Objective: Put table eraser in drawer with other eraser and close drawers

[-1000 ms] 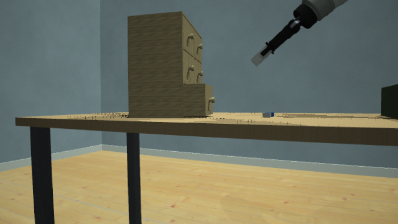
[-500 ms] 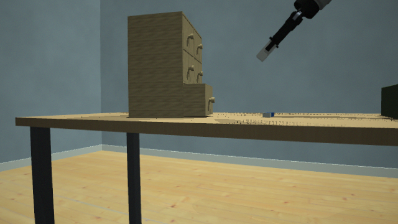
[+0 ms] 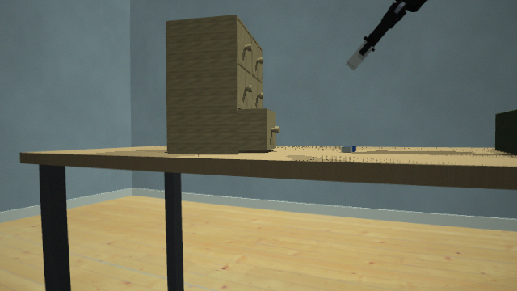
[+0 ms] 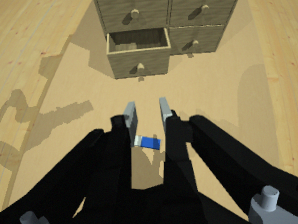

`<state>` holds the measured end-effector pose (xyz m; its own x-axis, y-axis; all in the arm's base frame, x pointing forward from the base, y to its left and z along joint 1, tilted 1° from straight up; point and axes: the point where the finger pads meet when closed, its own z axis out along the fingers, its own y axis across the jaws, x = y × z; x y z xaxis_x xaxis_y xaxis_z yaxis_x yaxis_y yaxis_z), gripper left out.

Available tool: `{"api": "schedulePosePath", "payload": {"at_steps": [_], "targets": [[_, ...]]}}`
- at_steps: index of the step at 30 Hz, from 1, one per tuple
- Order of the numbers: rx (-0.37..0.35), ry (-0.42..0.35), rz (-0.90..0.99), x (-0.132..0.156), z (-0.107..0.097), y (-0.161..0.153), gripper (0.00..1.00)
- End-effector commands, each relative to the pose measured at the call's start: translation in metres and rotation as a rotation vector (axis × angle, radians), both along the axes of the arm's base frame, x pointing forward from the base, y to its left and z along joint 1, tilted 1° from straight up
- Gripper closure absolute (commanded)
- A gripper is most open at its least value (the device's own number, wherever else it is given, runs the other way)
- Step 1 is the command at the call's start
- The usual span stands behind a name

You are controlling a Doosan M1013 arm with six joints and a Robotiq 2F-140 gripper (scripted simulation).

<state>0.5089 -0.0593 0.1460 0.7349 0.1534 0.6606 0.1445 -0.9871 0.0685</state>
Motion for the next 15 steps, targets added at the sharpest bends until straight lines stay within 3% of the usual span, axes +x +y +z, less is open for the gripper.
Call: {"api": "schedulePosePath", "payload": {"at_steps": [1,7,15], "targets": [[-0.009,0.279,-0.007,-0.0098,0.0165,-0.0009,0.80],[-0.006,0.317,0.006,-0.0148,0.0213,-0.0017,0.80],[-0.006,0.532,0.013,-0.0172,0.0238,-0.0021,0.80]]}}
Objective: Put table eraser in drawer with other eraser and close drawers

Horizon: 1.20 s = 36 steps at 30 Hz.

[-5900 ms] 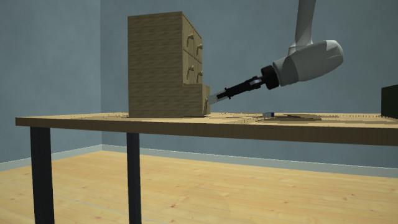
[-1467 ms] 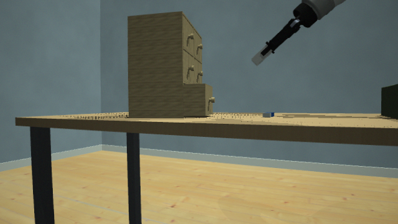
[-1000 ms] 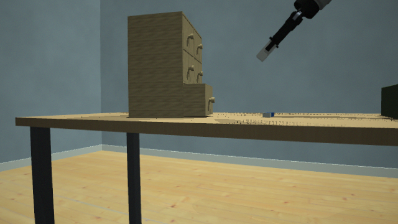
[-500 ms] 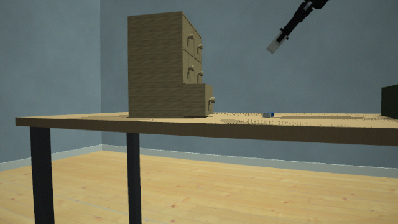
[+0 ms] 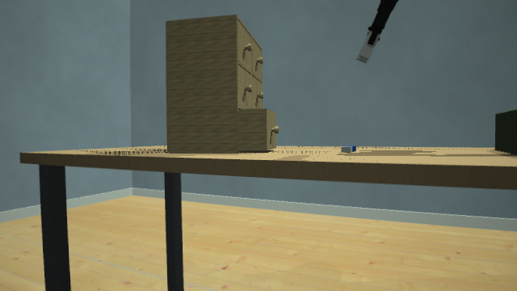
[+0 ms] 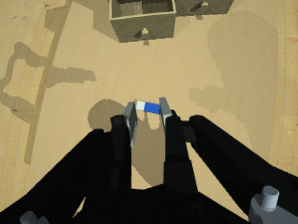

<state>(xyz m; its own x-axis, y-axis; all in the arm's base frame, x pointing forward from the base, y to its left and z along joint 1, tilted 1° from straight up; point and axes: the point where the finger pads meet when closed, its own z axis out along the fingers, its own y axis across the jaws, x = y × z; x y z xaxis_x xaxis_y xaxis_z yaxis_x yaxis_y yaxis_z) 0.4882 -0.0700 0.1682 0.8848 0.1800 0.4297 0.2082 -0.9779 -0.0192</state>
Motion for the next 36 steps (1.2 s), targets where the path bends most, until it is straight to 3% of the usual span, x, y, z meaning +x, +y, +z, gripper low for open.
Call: {"api": "schedulePosePath", "payload": {"at_steps": [1,6,22,23,36], "targets": [[-0.058,0.271,-0.034,0.0036,0.0016,0.0086,0.80],[-0.091,0.426,-0.053,0.0036,0.0016,0.0086,0.80],[-0.091,0.426,-0.053,0.0036,0.0016,0.0086,0.80],[-0.091,0.426,-0.053,0.0036,0.0016,0.0086,0.00],[-0.091,0.426,-0.053,0.0036,0.0016,0.0086,0.00]]}}
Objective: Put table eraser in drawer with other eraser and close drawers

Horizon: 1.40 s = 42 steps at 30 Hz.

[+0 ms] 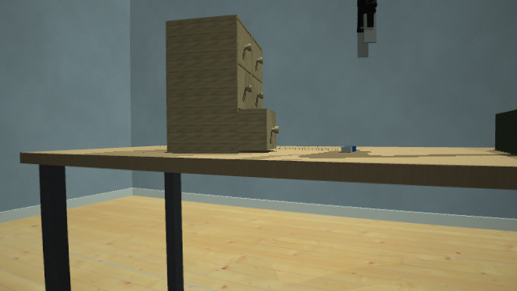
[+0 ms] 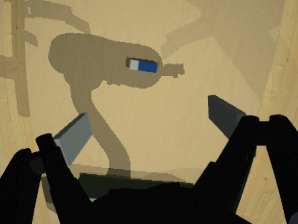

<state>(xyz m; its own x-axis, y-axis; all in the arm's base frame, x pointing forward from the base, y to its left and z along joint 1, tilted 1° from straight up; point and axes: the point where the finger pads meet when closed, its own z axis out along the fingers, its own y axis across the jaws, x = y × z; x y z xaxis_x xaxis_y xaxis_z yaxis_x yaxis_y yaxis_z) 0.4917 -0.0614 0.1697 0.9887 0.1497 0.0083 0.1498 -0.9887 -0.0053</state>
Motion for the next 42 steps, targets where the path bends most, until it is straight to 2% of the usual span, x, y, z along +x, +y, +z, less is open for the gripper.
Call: {"api": "schedulePosePath", "payload": {"at_steps": [1,12,22,33,42], "targets": [[0.000,0.000,0.000,0.000,0.000,0.000,0.00],[0.000,0.000,0.000,0.000,0.005,0.000,0.00],[0.000,0.000,0.000,0.000,0.059,0.000,0.00],[0.000,0.000,0.021,0.000,0.064,0.000,0.00],[-0.002,-0.002,0.229,0.009,0.065,0.000,0.00]]}}
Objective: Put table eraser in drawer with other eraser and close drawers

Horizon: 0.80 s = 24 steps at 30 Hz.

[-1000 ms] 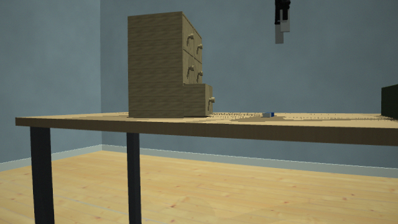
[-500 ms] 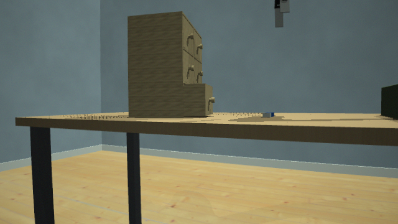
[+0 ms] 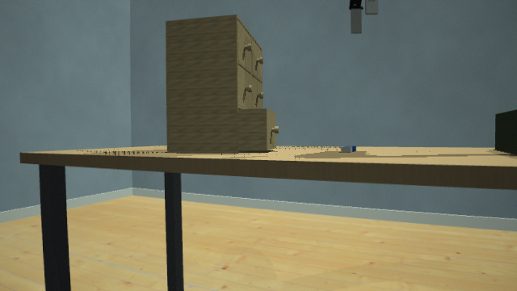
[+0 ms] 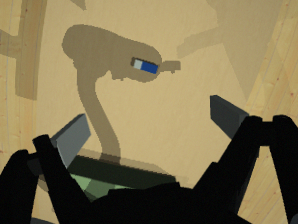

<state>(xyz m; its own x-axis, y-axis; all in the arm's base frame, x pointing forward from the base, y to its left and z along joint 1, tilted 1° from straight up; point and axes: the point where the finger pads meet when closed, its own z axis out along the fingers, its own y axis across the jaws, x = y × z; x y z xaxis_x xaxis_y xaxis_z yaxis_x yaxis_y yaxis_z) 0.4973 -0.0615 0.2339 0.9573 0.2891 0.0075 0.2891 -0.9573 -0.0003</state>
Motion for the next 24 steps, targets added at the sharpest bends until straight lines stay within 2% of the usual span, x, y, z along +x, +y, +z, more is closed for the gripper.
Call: {"api": "schedulePosePath", "payload": {"at_steps": [1,5,14,16,17,24], "targets": [[0.003,-0.001,0.139,0.006,0.001,0.000,0.00],[0.001,-0.002,0.389,0.017,0.001,0.001,0.00],[-0.020,0.000,0.807,0.052,0.003,0.004,0.00],[-0.020,0.000,0.807,0.052,0.003,0.004,0.00],[-0.025,0.001,0.946,0.056,0.003,0.004,0.00],[-0.043,0.007,1.259,0.086,0.003,0.007,0.00]]}}
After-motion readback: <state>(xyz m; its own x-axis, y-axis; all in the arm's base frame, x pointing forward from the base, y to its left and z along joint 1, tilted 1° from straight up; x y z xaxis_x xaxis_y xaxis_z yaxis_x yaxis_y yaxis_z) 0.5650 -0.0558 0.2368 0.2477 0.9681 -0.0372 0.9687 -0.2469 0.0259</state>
